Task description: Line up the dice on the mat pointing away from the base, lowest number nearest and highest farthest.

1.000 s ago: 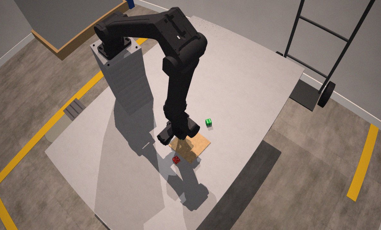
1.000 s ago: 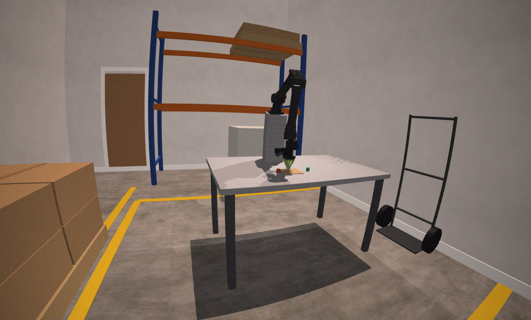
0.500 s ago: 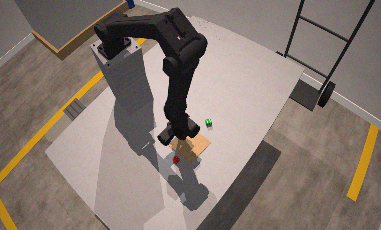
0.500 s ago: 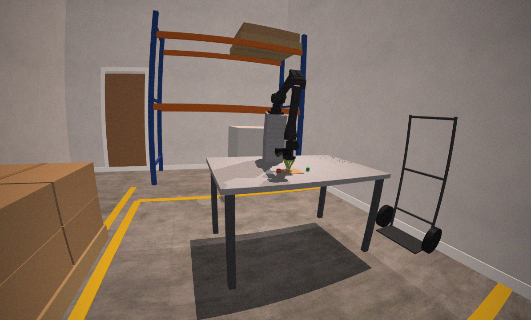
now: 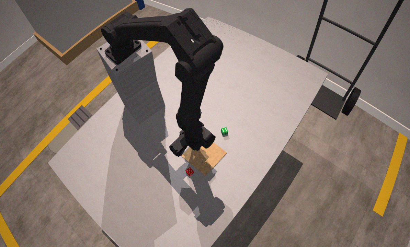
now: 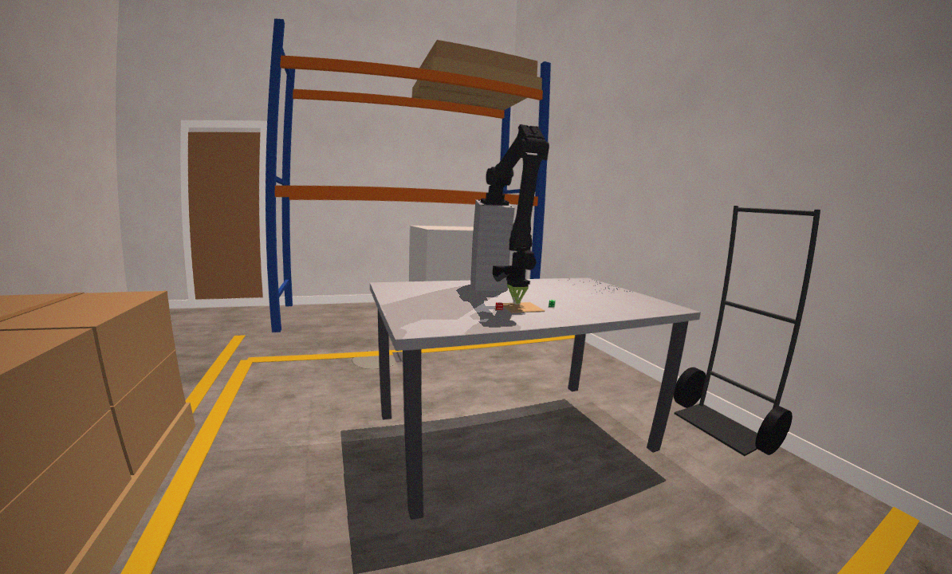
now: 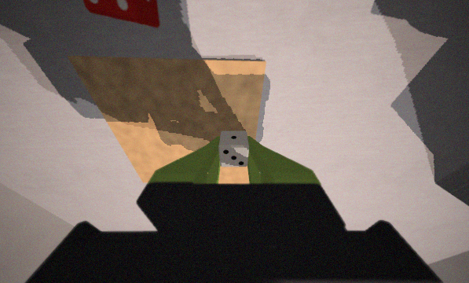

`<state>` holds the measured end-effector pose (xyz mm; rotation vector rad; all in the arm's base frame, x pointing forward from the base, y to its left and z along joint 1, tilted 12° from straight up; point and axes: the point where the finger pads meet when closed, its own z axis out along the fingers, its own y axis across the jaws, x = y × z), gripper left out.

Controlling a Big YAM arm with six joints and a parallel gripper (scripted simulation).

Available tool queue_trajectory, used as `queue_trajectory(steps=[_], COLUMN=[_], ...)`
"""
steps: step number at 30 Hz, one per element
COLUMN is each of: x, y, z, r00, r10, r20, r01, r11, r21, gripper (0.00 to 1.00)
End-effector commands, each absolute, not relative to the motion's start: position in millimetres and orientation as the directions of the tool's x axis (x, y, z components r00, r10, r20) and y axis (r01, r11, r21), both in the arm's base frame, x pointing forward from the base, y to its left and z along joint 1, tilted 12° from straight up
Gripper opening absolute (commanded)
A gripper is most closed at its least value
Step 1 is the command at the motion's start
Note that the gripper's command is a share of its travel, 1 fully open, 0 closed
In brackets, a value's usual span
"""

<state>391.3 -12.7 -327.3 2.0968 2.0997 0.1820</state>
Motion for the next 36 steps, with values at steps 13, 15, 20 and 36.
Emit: queue_trajectory(steps=[13, 15, 20, 36], x=[384.5, 384.5, 384.5, 384.5], y=[-14.4, -14.4, -14.4, -14.4], z=[-332.7, -332.7, -332.7, -332.7], r00=[-0.003, -0.003, -0.003, -0.003], r10=[0.999, 0.999, 0.999, 0.999], r20=[-0.033, -0.033, -0.033, -0.033], r01=[0.982, 0.982, 0.982, 0.982], r11=[0.009, 0.009, 0.009, 0.009], r21=[0.191, 0.191, 0.191, 0.191], gripper=[0.2, 0.2, 0.2, 0.36])
